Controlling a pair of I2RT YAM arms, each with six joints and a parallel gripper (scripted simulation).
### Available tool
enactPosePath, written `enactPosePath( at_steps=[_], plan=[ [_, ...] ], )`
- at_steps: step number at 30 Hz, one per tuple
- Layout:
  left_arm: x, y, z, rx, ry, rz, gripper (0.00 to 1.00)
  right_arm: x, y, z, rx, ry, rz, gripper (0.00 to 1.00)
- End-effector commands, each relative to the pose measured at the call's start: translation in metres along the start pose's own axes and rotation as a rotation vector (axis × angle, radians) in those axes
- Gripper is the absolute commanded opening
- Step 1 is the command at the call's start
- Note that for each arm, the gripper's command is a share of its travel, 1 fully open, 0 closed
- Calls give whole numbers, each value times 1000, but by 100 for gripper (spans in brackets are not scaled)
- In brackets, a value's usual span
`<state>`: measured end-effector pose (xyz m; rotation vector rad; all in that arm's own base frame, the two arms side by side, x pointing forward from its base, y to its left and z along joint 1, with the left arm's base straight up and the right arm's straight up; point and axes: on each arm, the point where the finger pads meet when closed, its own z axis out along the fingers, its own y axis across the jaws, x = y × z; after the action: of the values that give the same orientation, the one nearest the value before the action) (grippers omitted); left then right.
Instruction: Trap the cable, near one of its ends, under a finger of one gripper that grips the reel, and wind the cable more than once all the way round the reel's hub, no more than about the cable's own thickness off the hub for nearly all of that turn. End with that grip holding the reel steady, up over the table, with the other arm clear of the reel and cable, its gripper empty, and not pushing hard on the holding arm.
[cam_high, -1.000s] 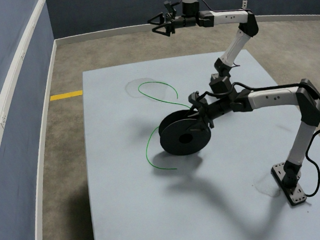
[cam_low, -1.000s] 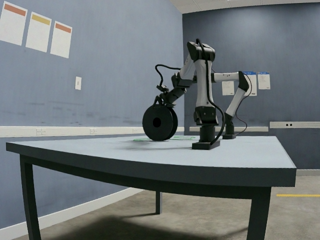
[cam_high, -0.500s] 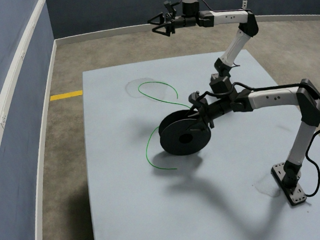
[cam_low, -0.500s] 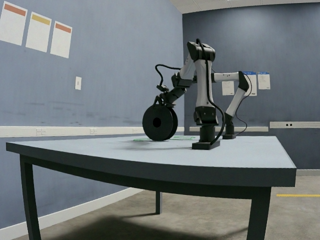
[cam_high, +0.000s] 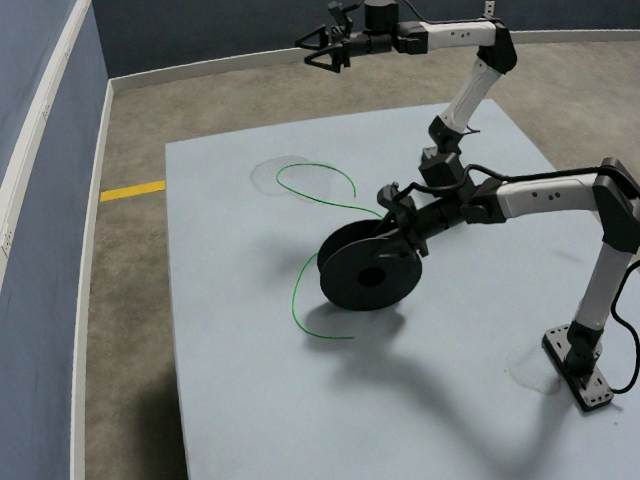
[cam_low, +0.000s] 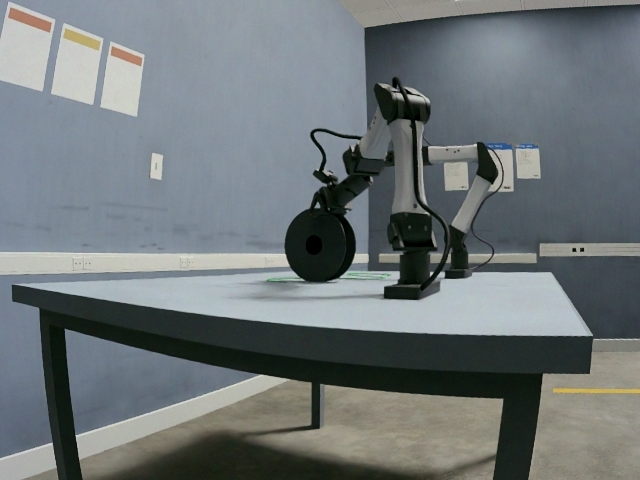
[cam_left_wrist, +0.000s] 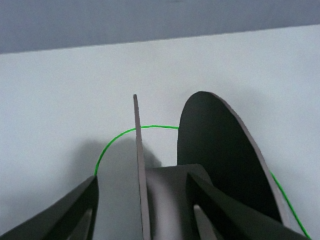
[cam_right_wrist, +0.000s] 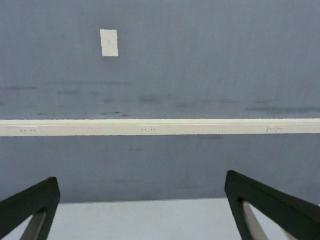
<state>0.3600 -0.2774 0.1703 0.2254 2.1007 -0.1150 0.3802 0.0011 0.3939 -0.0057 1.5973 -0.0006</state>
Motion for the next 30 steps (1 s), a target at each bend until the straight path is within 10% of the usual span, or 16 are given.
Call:
enactPosePath(
  at_steps=[1, 16, 30],
  plan=[
    [-7, 4, -5, 8, -24, -9, 50, -5, -2, 0, 5, -26, 11, 100],
    [-7, 4, -5, 8, -24, -9, 3, -5, -2, 0, 5, -26, 11, 100],
    [-7, 6, -5, -3, -23, -6, 0, -5, -2, 0, 5, -26, 11, 100]
  ],
)
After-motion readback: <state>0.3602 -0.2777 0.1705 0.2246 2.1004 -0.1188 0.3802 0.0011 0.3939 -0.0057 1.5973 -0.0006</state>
